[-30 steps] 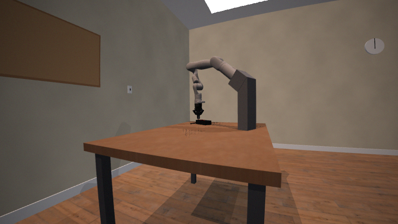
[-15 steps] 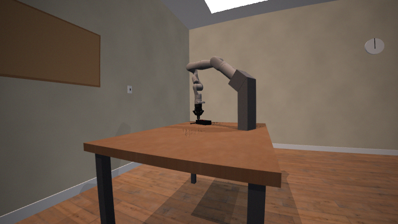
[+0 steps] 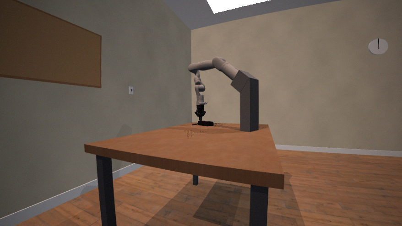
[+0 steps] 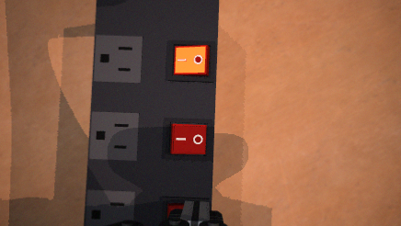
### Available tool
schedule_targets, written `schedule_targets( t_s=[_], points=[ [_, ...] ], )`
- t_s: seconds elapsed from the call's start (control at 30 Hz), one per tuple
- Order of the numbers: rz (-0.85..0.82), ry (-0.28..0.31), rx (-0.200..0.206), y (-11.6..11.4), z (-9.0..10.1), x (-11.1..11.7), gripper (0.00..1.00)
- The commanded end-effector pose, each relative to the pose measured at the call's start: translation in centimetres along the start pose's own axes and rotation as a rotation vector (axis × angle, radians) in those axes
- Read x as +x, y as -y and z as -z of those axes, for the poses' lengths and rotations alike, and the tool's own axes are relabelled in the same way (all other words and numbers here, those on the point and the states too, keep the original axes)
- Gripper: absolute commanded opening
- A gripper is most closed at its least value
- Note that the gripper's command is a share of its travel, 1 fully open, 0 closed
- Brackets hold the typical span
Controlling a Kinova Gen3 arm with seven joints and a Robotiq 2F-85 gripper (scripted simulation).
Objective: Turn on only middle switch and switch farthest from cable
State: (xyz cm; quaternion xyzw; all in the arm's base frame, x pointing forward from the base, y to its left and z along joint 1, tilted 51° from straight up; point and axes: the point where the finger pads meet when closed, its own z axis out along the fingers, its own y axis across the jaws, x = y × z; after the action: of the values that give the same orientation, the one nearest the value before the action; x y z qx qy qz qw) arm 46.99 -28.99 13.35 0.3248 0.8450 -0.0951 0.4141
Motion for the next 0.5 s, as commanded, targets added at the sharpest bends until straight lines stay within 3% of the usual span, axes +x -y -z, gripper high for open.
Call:
schedule_targets(
  t_s=[0.0, 0.2, 0.47],
  points=[
    [0.012, 0.012, 0.001, 0.0, -0.2, -0.4, 0.0],
    [0.012, 0.01, 0.001, 0.0, 0.0, -0.3, 0.0],
    [0.015, 0.011, 0.001, 0.1, 2.1, -0.3, 0.0]
  ],
)
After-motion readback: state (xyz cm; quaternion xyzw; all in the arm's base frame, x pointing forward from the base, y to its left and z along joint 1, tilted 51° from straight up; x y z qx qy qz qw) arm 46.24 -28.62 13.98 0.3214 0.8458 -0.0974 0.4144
